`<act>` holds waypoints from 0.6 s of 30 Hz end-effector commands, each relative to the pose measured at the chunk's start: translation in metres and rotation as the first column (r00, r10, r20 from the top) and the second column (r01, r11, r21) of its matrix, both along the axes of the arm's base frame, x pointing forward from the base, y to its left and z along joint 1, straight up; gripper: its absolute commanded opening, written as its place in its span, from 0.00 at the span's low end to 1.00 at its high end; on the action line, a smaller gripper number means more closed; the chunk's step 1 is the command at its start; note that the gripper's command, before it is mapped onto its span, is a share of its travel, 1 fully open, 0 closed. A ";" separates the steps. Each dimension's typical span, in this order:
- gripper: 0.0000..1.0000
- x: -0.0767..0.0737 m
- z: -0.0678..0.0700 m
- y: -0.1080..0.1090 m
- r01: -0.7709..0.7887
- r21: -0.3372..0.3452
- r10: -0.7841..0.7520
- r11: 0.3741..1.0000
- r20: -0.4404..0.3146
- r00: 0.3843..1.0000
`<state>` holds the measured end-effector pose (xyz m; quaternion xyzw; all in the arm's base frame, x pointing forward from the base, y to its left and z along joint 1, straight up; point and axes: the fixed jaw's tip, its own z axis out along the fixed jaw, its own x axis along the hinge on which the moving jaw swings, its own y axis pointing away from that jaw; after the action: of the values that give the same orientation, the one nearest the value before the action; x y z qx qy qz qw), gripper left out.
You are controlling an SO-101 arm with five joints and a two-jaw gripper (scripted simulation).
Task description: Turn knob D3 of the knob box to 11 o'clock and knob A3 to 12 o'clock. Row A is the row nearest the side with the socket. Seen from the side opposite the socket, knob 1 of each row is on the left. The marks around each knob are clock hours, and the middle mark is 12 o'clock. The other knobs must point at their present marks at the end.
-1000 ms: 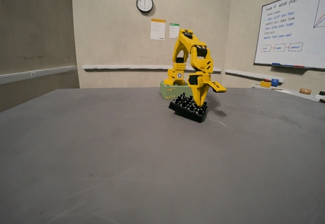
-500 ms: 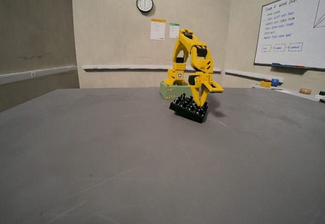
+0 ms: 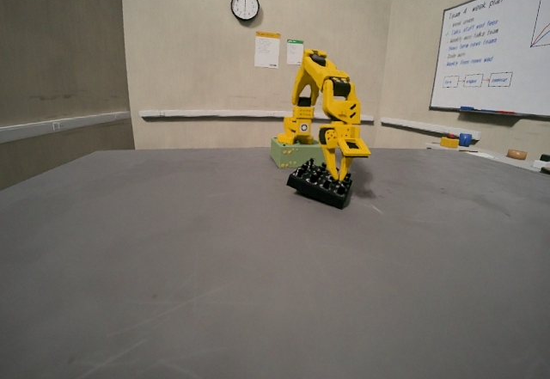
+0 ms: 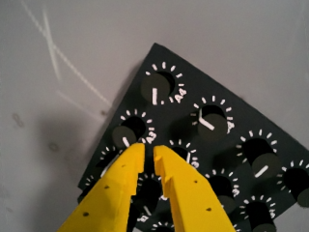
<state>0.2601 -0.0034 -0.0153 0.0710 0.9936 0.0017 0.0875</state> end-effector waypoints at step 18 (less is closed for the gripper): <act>0.01 -0.024 -0.049 0.006 0.094 0.009 -0.091 0.996 -0.171 0.981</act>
<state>0.2596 -0.0038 -0.0155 0.1148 0.9897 0.0046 0.0853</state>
